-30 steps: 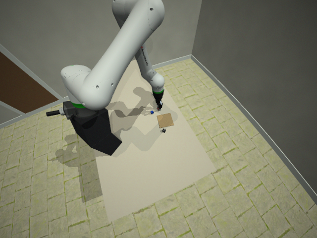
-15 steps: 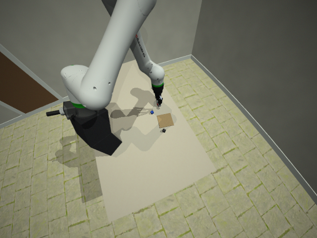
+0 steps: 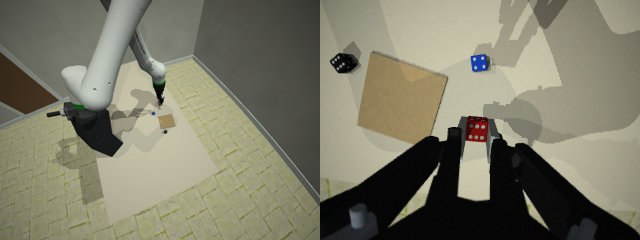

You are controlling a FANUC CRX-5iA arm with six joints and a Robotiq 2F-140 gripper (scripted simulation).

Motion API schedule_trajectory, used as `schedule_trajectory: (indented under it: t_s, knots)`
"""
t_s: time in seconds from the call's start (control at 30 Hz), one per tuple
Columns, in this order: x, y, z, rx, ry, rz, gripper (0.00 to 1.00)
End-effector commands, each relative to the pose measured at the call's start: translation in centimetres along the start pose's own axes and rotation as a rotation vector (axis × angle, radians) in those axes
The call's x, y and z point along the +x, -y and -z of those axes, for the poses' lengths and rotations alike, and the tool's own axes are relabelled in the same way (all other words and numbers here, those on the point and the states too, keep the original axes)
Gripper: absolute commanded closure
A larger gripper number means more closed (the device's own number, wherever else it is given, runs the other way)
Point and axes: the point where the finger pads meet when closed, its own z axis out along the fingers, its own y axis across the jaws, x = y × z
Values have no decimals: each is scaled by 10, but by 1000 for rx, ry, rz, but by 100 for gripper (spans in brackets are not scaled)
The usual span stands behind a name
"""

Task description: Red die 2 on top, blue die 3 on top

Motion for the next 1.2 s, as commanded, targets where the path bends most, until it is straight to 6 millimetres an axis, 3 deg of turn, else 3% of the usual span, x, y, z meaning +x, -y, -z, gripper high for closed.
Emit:
schedule_trajectory:
  t_s: [0.0,0.2,0.57,0.73,1.17]
  knots:
    - [-1,0,0,0,0,8,87]
    - [-20,2,-11,2,1,146,87]
    - [-20,4,-14,-3,77,148,87]
    - [-15,5,-16,-23,272,147,87]
    - [-11,4,-17,-37,515,145,87]
